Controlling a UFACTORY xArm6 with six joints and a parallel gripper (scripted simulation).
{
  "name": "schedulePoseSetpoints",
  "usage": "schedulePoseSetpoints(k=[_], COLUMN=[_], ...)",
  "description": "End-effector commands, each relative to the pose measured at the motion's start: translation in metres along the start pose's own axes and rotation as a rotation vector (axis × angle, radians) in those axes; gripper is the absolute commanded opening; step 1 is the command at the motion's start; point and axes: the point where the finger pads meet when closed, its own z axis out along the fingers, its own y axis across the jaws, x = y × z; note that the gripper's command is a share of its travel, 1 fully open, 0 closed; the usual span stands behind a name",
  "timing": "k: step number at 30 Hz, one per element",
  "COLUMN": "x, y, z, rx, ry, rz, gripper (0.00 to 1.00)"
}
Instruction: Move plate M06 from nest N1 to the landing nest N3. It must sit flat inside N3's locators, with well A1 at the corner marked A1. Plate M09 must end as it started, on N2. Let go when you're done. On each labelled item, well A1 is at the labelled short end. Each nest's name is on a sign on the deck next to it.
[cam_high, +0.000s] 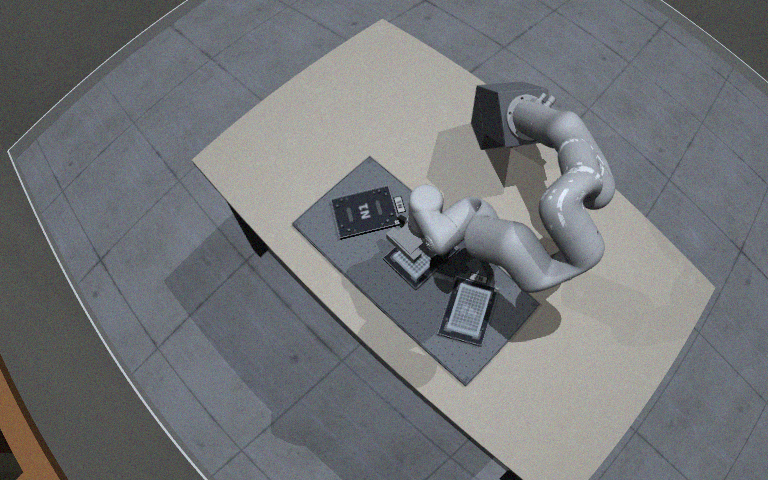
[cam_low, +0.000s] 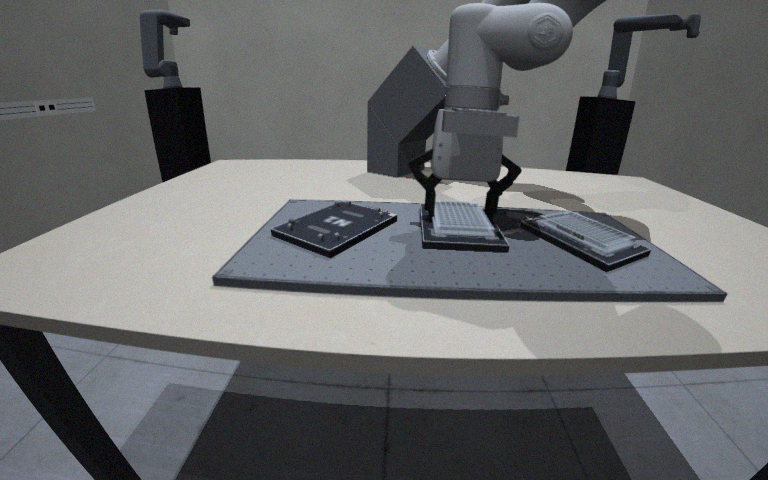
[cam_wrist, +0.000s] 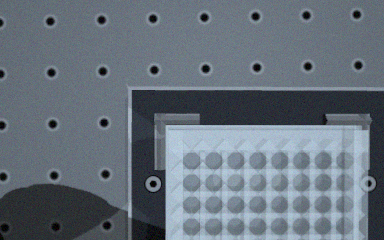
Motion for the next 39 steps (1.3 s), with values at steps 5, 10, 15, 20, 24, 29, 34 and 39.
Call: schedulePoseSetpoints(k=[5,10,15,20,24,29,34,39], x=[0.0006,0.0007,0.0007,0.0007,0.0007,0.0007,0.0006,0.0006], y=[0.0002,0.0002,0.0002,0.0002,0.0002,0.0002,0.0002,0.0002], z=[-0.0003,-0.0003,-0.0003,-0.0003,-0.0003,-0.0003,-0.0035,-0.0102], rx=[-0.001,-0.001,-0.001,-0.001,-0.001,-0.001,-0.001,-0.001], ry=[0.001,0.001,0.001,0.001,0.001,0.001,0.001,0.001], rz=[0.000,0.000,0.000,0.000,0.000,0.000,0.000,0.000], gripper=[1.00,1.00,1.00,1.00,1.00,1.00,1.00,1.00])
